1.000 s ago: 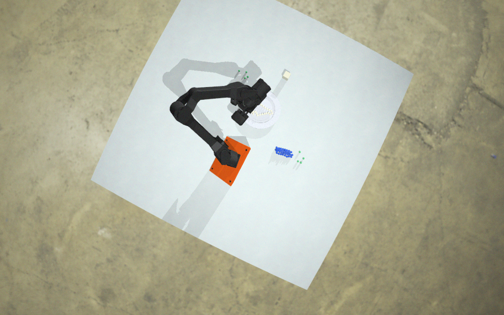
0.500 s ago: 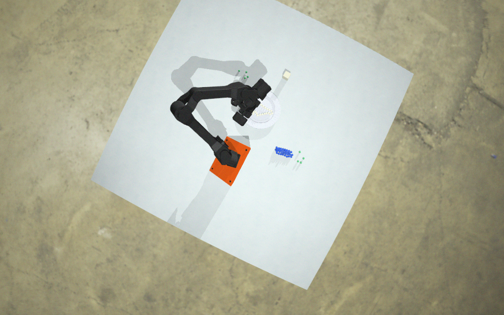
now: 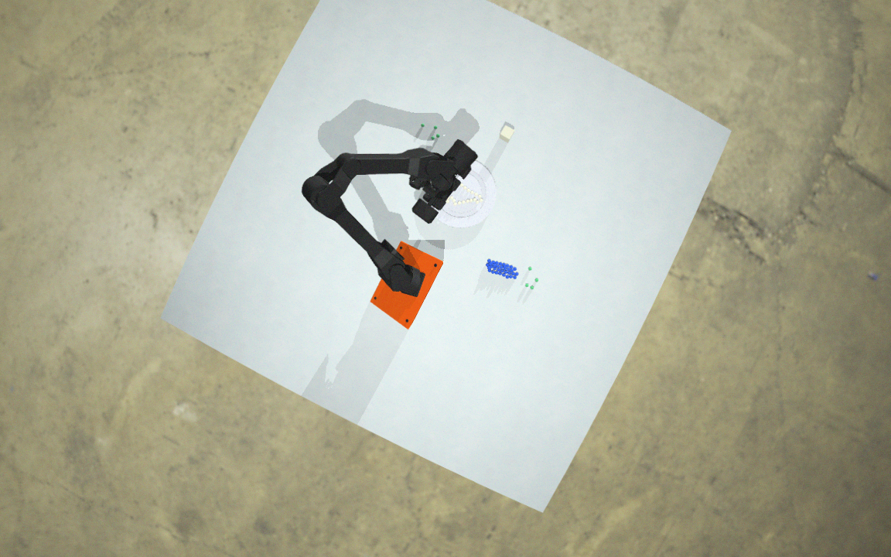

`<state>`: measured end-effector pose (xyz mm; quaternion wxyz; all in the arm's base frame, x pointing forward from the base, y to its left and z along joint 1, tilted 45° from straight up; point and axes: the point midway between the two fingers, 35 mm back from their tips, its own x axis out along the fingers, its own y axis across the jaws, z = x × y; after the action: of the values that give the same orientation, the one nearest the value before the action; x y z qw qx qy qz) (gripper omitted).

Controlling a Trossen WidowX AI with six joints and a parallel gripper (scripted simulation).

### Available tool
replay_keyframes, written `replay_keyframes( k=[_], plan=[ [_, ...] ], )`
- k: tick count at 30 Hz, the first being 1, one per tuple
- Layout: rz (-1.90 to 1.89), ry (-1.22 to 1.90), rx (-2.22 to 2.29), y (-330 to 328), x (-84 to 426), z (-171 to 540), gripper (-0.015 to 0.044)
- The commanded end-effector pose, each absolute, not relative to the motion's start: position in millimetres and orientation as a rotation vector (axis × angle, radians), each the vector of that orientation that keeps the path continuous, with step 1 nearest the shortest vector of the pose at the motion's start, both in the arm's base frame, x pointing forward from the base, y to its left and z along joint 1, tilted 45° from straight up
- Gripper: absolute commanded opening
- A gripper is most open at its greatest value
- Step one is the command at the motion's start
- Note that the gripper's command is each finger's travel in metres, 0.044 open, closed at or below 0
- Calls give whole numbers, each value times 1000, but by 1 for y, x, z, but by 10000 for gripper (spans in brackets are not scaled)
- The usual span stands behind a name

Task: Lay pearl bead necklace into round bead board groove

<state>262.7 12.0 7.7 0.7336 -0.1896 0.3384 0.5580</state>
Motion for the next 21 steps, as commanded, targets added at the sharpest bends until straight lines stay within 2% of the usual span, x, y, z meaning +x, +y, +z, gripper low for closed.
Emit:
replay_keyframes(
  k=[1,8,13,21],
  plan=[
    [1231,743,-408,18,262,2,120],
    [1232,743,-407,22,262,-1,120],
    [1232,745,-414,20,263,0,0],
    [1232,745,-414,20,263,0,0]
  ],
)
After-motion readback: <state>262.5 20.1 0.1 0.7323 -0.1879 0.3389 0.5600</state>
